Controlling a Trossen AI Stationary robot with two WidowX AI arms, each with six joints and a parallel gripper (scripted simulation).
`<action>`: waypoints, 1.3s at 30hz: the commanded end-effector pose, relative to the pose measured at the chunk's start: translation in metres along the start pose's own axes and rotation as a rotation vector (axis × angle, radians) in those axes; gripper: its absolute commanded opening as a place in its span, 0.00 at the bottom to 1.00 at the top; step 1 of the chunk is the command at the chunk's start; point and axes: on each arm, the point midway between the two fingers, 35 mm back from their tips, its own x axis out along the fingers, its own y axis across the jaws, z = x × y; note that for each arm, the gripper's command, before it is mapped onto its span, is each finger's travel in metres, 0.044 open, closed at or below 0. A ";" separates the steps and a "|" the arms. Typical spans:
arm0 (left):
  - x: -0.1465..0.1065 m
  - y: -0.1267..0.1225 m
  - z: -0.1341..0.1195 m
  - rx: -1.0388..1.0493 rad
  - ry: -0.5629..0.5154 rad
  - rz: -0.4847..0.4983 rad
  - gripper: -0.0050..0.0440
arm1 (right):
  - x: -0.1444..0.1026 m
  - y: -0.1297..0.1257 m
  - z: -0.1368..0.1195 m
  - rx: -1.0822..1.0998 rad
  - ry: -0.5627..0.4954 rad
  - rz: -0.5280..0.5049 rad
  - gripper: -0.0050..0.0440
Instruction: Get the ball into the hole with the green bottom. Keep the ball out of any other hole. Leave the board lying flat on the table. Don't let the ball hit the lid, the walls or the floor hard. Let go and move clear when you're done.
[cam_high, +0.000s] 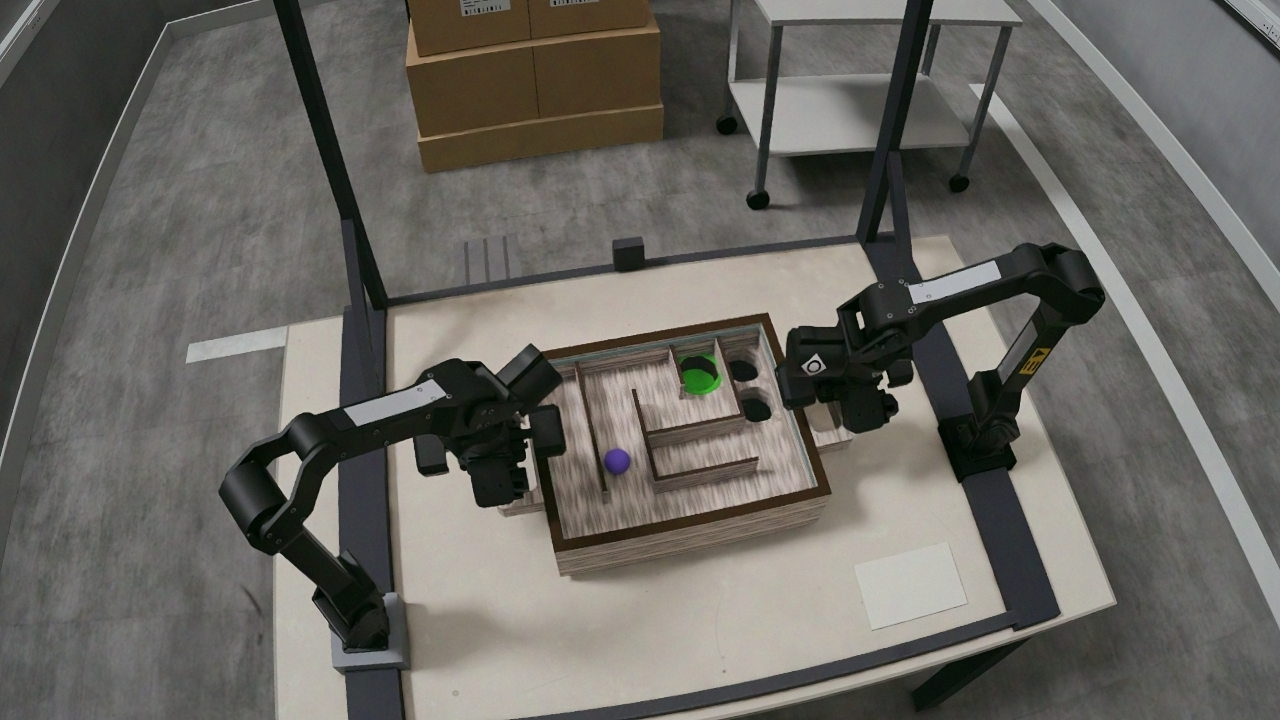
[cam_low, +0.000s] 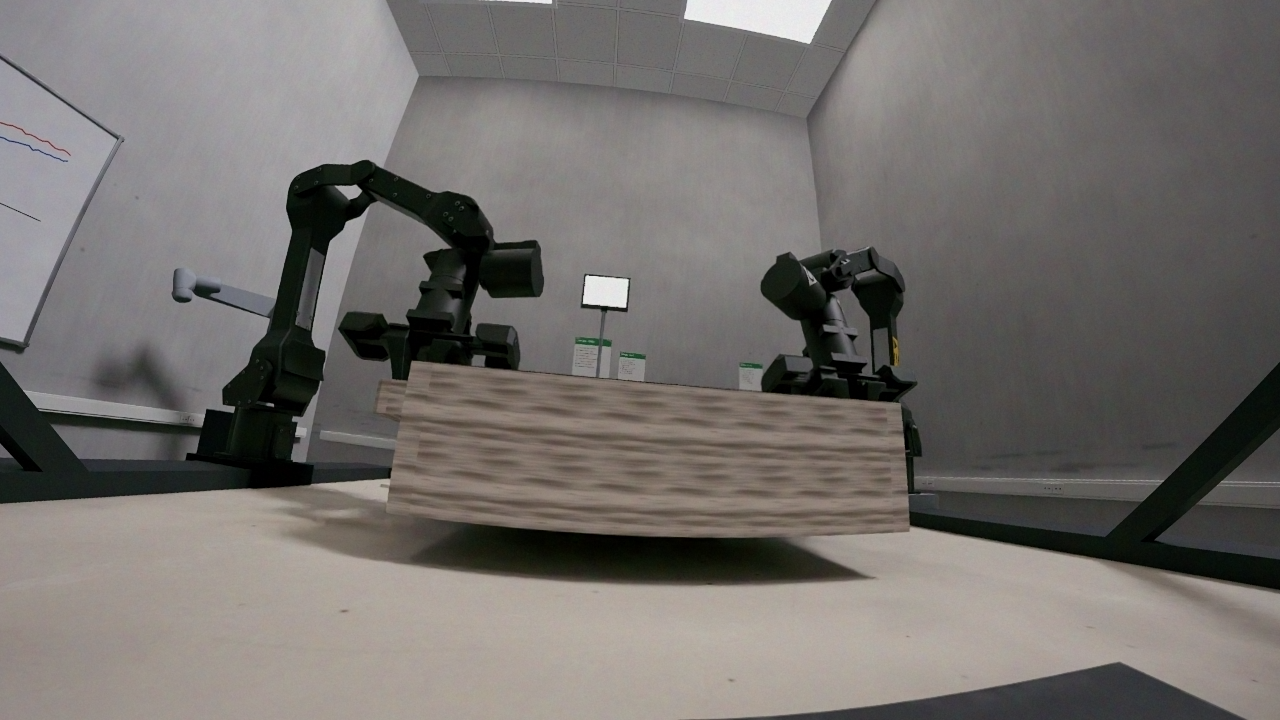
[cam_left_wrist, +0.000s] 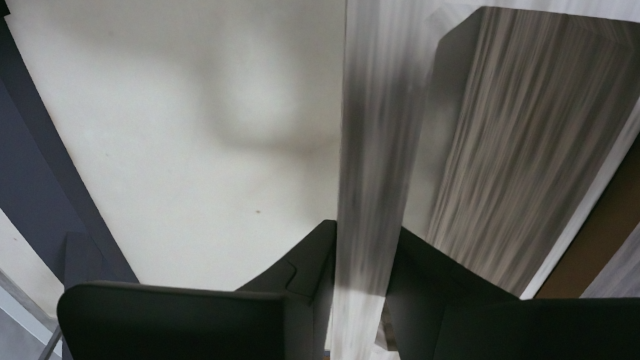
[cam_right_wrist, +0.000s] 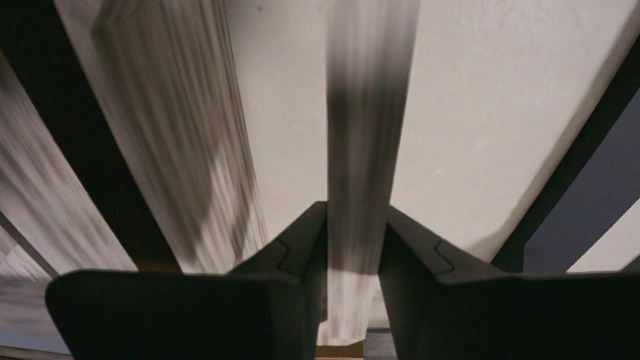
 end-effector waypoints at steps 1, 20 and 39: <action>-0.015 -0.006 -0.012 0.020 -0.001 -0.046 0.00 | -0.014 0.003 -0.016 -0.021 0.019 0.043 0.00; -0.013 -0.006 -0.018 0.021 -0.073 -0.043 0.00 | -0.011 0.001 -0.021 -0.028 -0.052 0.043 0.00; -0.013 -0.004 -0.013 0.023 -0.002 -0.048 0.00 | -0.014 0.001 -0.015 -0.025 0.026 0.043 0.00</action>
